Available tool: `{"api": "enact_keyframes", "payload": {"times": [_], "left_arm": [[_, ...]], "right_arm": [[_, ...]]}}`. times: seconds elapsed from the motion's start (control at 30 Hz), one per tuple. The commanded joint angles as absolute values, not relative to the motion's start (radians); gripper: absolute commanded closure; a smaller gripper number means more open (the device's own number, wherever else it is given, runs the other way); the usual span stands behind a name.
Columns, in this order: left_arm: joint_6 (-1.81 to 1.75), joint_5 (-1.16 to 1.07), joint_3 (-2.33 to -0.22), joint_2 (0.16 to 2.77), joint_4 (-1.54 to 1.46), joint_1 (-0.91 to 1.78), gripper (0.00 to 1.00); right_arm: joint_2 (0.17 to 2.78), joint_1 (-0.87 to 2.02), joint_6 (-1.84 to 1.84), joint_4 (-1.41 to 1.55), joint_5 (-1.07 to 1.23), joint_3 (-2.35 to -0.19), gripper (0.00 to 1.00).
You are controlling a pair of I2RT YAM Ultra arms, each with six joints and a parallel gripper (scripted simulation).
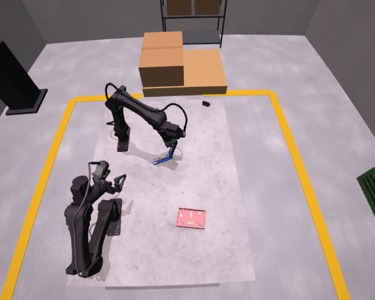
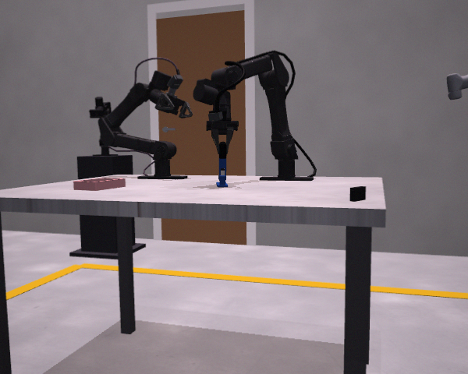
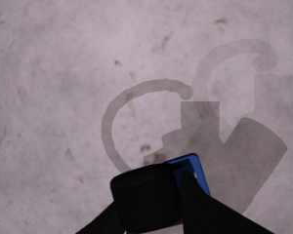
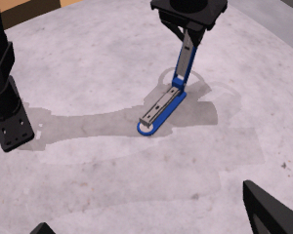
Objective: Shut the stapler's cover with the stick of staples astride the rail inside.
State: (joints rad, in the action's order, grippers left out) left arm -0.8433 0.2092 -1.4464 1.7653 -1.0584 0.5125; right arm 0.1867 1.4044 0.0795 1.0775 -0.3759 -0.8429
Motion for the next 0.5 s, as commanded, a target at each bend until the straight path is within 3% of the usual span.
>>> {"api": "enact_keyframes", "payload": {"times": [0.0,0.47], "left_arm": [[-0.879,0.263,-1.389,1.719,-1.010,0.546,1.00],[-0.951,0.414,-1.235,1.618,-0.887,0.649,1.00]], "right_arm": [[0.180,1.417,0.069,1.074,-0.387,-0.842,0.00],[0.180,1.417,0.069,1.074,-0.387,-0.842,0.00]]}}
